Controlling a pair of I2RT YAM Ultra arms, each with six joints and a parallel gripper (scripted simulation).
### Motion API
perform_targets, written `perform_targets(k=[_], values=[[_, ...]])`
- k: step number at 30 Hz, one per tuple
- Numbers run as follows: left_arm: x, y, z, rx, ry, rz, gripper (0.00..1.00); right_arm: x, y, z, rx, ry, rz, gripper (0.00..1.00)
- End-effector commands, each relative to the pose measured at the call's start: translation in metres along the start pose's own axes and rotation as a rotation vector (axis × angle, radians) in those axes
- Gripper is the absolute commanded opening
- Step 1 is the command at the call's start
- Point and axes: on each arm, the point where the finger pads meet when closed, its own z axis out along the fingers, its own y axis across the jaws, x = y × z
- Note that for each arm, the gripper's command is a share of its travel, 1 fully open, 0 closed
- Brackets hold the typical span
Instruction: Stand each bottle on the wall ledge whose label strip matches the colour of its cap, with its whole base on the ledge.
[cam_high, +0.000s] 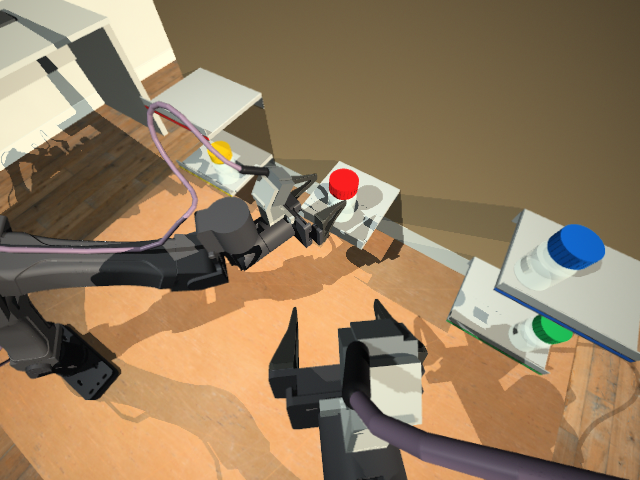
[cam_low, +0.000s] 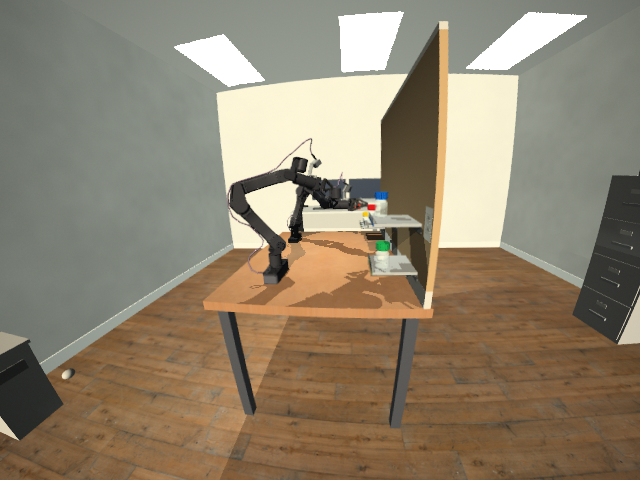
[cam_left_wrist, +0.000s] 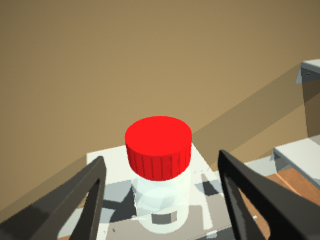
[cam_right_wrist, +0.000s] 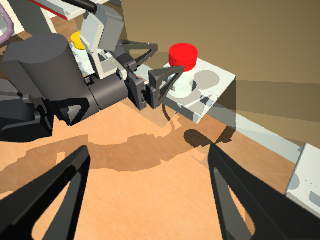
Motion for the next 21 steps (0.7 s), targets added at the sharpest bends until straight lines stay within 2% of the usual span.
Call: perform_targets(k=[1, 21], values=[[-0.006, 0.004, 0.008, 0.002, 0.006, 0.011, 0.81, -0.018, 0.0, -0.012, 0.007, -0.052, 0.0, 0.87], [-0.006, 0.004, 0.034, 0.002, 0.005, 0.011, 0.81, -0.018, 0.0, -0.012, 0.007, -0.052, 0.0, 0.87]])
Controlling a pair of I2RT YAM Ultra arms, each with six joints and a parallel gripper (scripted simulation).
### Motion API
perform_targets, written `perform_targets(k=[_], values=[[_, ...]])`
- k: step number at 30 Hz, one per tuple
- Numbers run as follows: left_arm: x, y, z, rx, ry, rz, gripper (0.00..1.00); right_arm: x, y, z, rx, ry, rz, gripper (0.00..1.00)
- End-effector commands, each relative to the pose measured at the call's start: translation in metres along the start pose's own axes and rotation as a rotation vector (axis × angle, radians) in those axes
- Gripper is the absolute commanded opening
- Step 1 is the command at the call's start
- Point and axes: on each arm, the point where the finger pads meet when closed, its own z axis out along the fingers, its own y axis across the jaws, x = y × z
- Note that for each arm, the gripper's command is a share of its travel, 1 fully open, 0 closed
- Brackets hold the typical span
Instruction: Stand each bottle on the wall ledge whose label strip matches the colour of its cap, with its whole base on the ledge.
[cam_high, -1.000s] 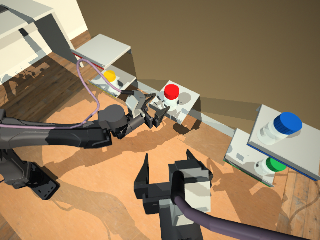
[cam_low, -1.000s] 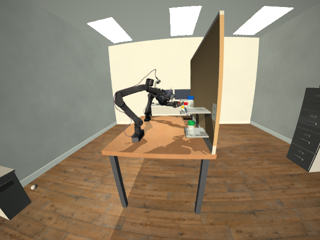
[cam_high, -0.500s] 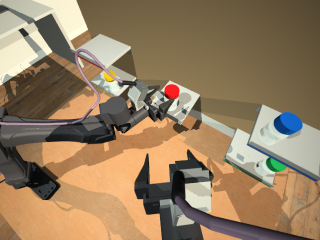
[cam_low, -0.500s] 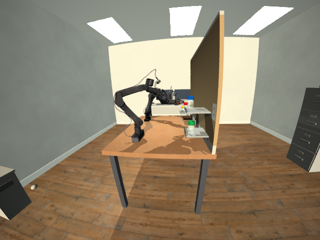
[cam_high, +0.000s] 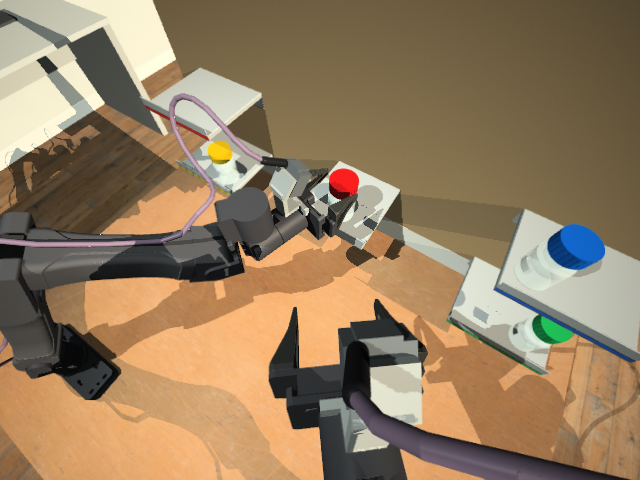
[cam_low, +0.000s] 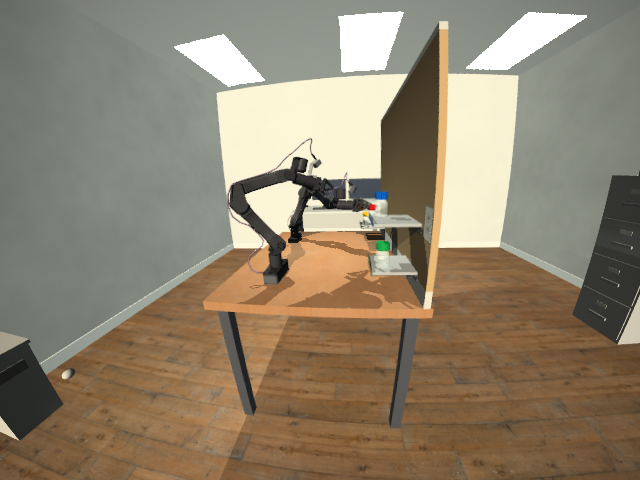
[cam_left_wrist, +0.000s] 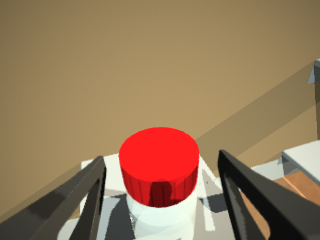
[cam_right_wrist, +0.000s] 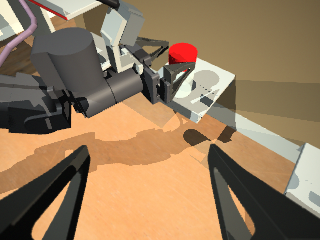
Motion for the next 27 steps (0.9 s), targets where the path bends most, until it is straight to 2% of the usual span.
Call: perform_targets(k=[1, 17, 18, 20, 21, 26, 27], values=[[-0.0126, 0.0036, 0.0079, 0.004, -0.012, 0.004, 0.81, -0.0182, -0.0002, -0.0124, 0.006, -0.052, 0.0, 0.87], [-0.0177, 0.0042, 0.0149, 0.004, -0.019, 0.001, 0.81, -0.0182, -0.0002, -0.0124, 0.006, -0.052, 0.0, 0.87], [-0.0177, 0.0042, 0.0149, 0.004, -0.019, 0.001, 0.72, -0.0182, -0.0002, -0.0124, 0.006, -0.052, 0.0, 0.87], [-0.0177, 0.0042, 0.0149, 0.004, -0.019, 0.001, 0.72, -0.0182, -0.0002, -0.0124, 0.006, -0.052, 0.0, 0.87], [-0.0163, 0.0021, 0.0131, 0.002, -0.022, -0.006, 0.68, -0.0182, -0.0002, -0.0124, 0.006, -0.052, 0.0, 0.87], [-0.0163, 0.0021, 0.0131, 0.002, -0.022, -0.006, 0.64, -0.0182, -0.0002, -0.0124, 0.006, -0.052, 0.0, 0.87], [-0.0163, 0.0021, 0.0131, 0.002, -0.022, -0.006, 0.6, -0.0182, -0.0002, -0.0124, 0.006, -0.052, 0.0, 0.87]])
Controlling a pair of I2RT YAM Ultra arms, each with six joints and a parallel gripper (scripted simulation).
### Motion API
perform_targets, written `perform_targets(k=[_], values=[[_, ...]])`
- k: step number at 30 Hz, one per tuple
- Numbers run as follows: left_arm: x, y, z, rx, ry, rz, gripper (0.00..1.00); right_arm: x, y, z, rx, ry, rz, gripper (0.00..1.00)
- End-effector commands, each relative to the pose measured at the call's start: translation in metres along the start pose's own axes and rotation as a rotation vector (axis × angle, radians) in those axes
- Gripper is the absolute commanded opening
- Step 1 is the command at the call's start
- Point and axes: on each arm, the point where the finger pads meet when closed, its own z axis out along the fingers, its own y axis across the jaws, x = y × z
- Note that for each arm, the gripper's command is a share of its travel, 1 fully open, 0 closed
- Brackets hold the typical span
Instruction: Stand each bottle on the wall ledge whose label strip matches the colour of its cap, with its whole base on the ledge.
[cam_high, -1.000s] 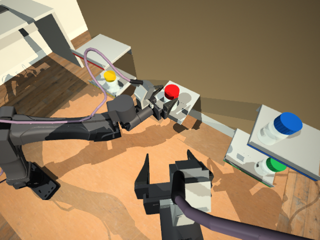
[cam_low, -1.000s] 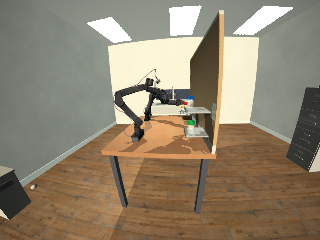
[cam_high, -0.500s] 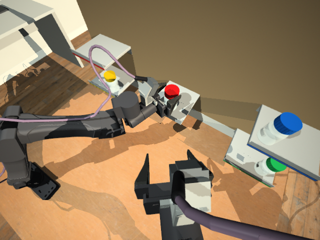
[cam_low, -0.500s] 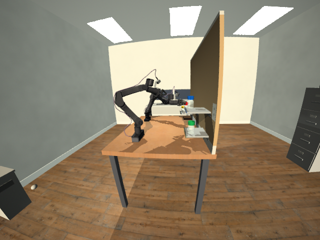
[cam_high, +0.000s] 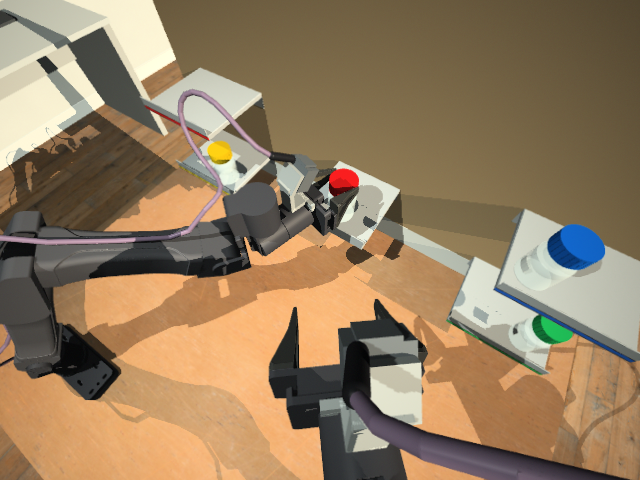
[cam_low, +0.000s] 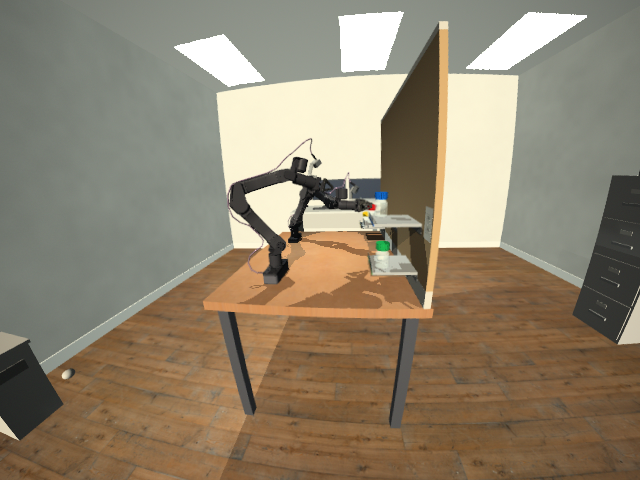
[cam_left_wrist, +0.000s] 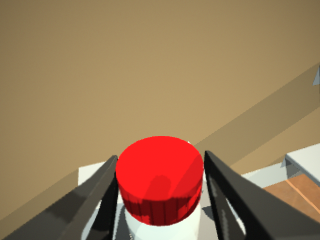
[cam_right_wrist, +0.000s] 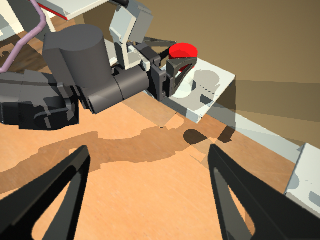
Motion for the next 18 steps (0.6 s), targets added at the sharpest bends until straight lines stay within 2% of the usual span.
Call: perform_targets(k=[1, 4, 10, 14, 18], values=[[-0.017, 0.002, 0.0, 0.001, -0.027, -0.008, 0.6, -0.018, 0.0, -0.012, 0.006, -0.052, 0.0, 0.87], [-0.017, 0.002, 0.0, 0.001, -0.027, -0.008, 0.6, -0.018, 0.0, -0.012, 0.006, -0.052, 0.0, 0.87], [-0.021, 0.002, -0.002, 0.001, -0.032, -0.01, 0.51, -0.018, 0.0, -0.012, 0.006, -0.052, 0.0, 0.87], [-0.021, 0.002, -0.002, 0.001, -0.032, -0.01, 0.06, -0.018, 0.0, -0.012, 0.006, -0.052, 0.0, 0.87], [-0.033, 0.002, -0.002, 0.001, -0.034, -0.011, 0.49, -0.018, 0.0, -0.012, 0.006, -0.052, 0.0, 0.87]])
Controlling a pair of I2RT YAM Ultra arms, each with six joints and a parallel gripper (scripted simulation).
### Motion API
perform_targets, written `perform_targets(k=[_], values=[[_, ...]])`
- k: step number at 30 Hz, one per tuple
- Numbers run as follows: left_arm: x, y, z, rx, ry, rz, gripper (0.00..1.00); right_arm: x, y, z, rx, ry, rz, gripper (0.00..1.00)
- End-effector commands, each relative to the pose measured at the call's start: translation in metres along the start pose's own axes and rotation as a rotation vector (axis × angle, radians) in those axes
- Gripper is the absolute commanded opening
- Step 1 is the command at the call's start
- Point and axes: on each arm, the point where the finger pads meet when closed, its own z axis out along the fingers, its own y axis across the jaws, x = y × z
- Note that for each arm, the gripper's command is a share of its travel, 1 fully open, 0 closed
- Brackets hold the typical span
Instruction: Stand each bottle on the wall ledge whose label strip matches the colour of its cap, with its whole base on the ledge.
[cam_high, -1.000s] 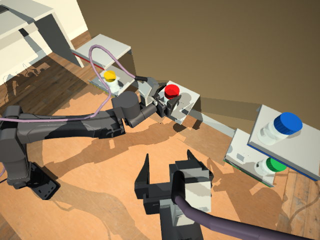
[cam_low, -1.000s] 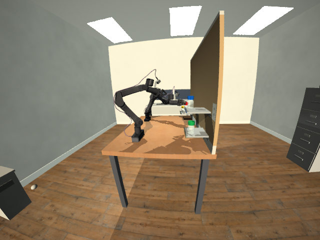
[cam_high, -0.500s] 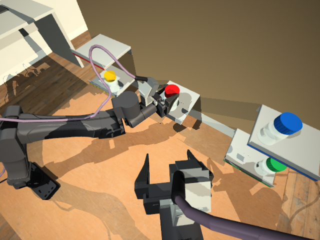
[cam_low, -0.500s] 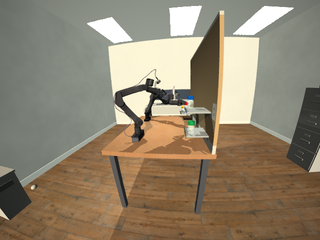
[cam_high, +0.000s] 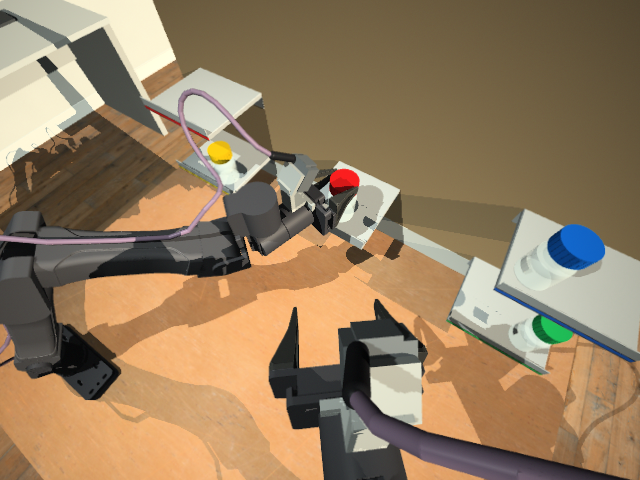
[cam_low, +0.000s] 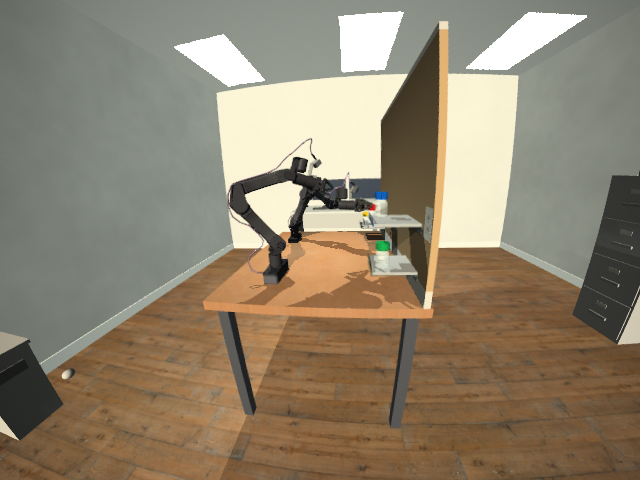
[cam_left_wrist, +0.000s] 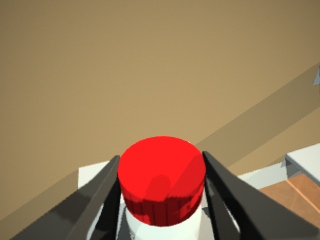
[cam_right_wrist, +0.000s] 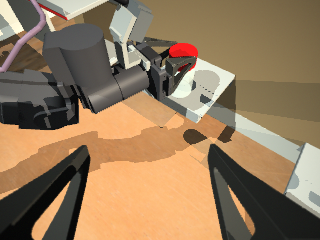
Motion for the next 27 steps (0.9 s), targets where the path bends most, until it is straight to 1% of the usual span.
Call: perform_targets(k=[1, 2, 5, 9, 12, 15, 23, 27], values=[[-0.033, 0.002, -0.003, 0.001, -0.036, -0.011, 0.49, -0.018, 0.0, -0.012, 0.006, -0.052, 0.0, 0.87], [-0.033, 0.002, -0.003, 0.001, -0.036, -0.011, 0.49, -0.018, 0.0, -0.012, 0.006, -0.052, 0.0, 0.87], [-0.052, 0.002, -0.003, 0.001, -0.036, -0.011, 0.49, -0.018, 0.0, -0.012, 0.006, -0.052, 0.0, 0.87], [-0.088, 0.002, -0.005, 0.001, -0.036, -0.011, 0.49, -0.018, 0.0, -0.012, 0.006, -0.052, 0.0, 0.87], [-0.092, 0.002, -0.003, 0.001, -0.027, -0.008, 0.49, -0.018, 0.0, -0.012, 0.006, -0.052, 0.0, 0.87], [-0.109, 0.002, -0.004, 0.001, -0.027, -0.008, 0.49, -0.018, 0.0, -0.012, 0.006, -0.052, 0.0, 0.87], [-0.115, -0.003, -0.005, 0.015, -0.033, -0.004, 0.49, -0.018, 0.0, -0.012, 0.006, -0.052, 0.0, 0.87], [-0.127, -0.008, -0.013, 0.029, -0.059, -0.015, 0.49, -0.018, 0.0, -0.012, 0.006, -0.052, 0.0, 0.87]])
